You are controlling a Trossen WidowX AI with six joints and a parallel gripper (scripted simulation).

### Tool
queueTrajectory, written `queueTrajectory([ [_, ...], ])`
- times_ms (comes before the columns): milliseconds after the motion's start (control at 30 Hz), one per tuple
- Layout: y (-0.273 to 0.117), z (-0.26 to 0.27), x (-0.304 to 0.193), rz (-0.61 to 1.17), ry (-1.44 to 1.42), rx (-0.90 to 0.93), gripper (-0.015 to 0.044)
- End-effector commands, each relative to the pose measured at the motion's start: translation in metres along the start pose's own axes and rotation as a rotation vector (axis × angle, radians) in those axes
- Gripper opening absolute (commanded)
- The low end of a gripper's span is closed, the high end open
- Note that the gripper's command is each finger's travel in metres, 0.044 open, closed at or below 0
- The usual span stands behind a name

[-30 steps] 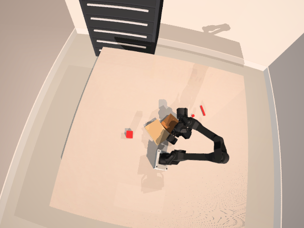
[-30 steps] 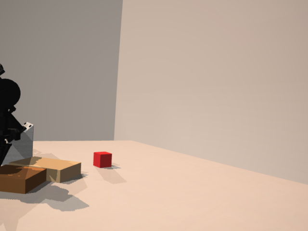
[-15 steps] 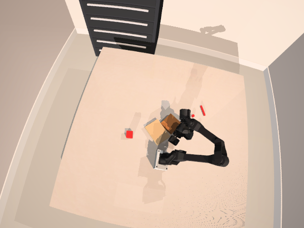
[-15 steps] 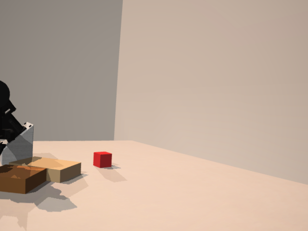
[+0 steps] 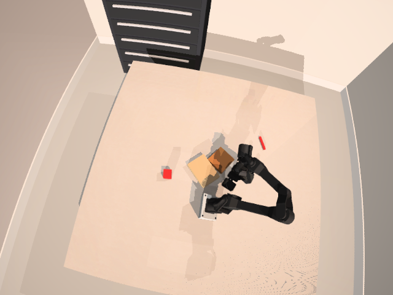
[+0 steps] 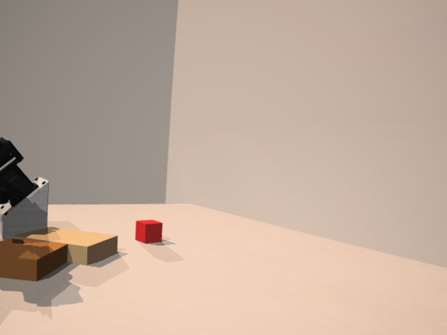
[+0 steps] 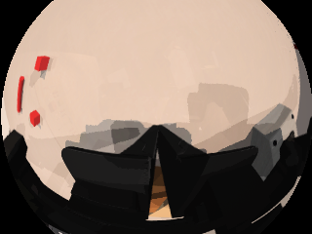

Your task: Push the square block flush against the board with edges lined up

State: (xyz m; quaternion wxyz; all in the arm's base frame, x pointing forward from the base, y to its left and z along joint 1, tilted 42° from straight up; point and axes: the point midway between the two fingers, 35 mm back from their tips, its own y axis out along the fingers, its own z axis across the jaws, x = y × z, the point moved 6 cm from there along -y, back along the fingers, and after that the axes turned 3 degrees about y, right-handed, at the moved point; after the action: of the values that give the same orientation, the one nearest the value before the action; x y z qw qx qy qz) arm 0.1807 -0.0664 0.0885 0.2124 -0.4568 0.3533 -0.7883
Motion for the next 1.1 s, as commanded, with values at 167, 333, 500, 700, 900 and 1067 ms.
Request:
queueTrajectory([
  [167,-0.027,0.001,0.001,0.001,-0.001,-0.001,0.0000],
  [333,-0.055,-0.001,0.002,-0.004,-0.002,0.002,0.0000],
  [500,-0.056,0.001,-0.001,-0.001,-0.038,0.003,0.0000],
  [700,-0.057,0.009,-0.013,0.016,-0.228,0.008,0.0000],
  [900,-0.059,0.015,-0.024,0.019,-0.433,0.010,0.0000],
  [1067,-0.061,0.019,-0.033,0.018,-0.606,0.011,0.0000],
])
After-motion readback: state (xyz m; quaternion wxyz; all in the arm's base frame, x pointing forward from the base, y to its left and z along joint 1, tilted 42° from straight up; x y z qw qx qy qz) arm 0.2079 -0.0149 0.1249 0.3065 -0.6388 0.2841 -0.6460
